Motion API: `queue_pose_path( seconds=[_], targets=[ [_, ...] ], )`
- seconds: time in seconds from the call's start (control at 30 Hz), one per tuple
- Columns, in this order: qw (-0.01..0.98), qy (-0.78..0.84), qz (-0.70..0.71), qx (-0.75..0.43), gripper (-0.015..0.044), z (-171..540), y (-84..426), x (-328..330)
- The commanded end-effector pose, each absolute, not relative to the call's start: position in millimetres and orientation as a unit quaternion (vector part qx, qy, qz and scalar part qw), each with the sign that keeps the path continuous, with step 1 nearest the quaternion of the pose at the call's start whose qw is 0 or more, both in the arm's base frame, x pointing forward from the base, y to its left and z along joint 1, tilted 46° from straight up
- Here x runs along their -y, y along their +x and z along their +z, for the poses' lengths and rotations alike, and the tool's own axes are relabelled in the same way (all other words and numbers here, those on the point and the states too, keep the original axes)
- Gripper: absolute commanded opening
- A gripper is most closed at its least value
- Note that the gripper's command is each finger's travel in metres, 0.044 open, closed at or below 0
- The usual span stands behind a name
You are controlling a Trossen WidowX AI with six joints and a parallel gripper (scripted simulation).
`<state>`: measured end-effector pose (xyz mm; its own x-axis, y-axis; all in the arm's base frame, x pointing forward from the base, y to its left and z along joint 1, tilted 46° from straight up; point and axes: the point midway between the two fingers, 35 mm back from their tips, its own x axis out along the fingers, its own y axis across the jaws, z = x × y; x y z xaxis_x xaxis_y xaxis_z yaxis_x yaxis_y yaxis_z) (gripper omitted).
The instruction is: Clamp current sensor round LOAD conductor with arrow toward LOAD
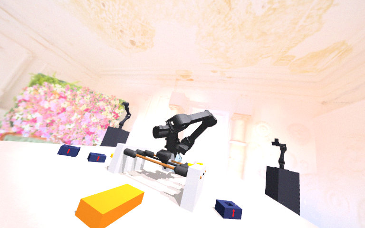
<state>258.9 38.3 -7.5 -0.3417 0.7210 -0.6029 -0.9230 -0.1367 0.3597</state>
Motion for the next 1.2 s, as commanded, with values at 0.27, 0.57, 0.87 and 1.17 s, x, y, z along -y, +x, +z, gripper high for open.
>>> queue_pose_path(
  seconds=[0.27, 0.57, 0.87, 1.17],
  targets=[
    [0.552, -0.142, 0.742, -0.353, 0.044, -3.1, 253.2, -34.5],
    [0.552, -0.142, 0.742, -0.354, 0.044, 1.5, 249.0, -29.0],
    [0.552, -0.142, 0.742, -0.354, 0.044, 1.3, 244.7, -28.8],
    [0.552, -0.142, 0.742, -0.354, 0.044, 4.0, 244.0, -26.2]
  ],
)
